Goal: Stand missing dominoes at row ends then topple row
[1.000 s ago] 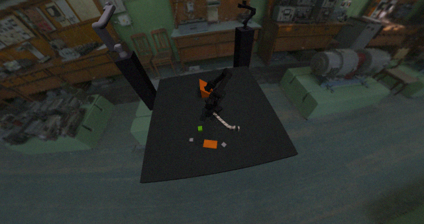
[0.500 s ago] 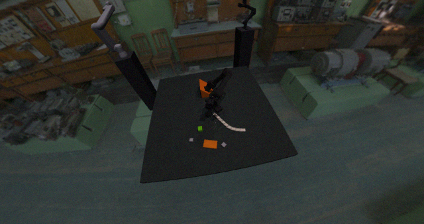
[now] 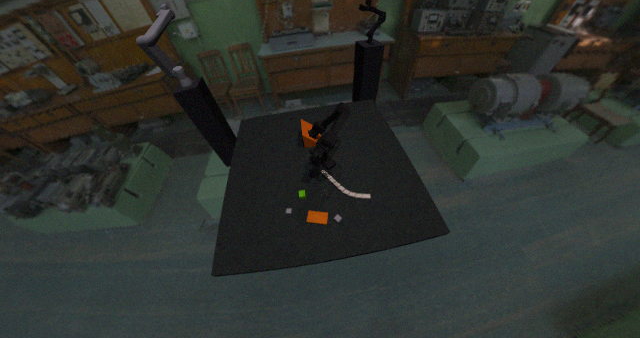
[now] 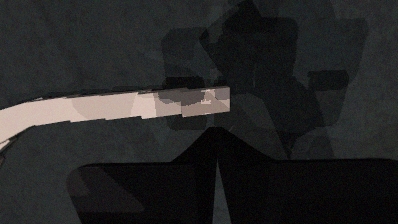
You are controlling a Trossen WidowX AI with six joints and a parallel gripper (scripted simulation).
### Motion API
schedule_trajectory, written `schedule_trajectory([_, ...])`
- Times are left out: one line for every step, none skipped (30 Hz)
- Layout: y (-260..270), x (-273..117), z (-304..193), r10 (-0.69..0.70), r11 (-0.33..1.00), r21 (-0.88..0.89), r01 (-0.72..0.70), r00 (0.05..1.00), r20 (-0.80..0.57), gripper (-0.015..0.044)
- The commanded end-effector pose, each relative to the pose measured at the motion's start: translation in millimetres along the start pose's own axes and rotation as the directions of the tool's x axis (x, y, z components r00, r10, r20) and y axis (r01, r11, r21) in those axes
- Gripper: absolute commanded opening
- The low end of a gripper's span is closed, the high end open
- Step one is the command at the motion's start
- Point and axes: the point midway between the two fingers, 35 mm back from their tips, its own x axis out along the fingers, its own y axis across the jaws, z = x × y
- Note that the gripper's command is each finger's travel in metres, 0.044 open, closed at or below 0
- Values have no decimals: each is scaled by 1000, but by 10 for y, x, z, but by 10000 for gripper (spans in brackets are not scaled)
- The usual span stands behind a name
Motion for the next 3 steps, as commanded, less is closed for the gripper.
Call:
schedule_trajectory([-3, -4, 7, -5, 1000, -5, 5, 1000, 3, 0])
schedule_trajectory([-3, -4, 7, -5, 1000, -5, 5, 1000, 3, 0])
schedule_trajectory([-3, -4, 7, -5, 1000, -5, 5, 1000, 3, 0])
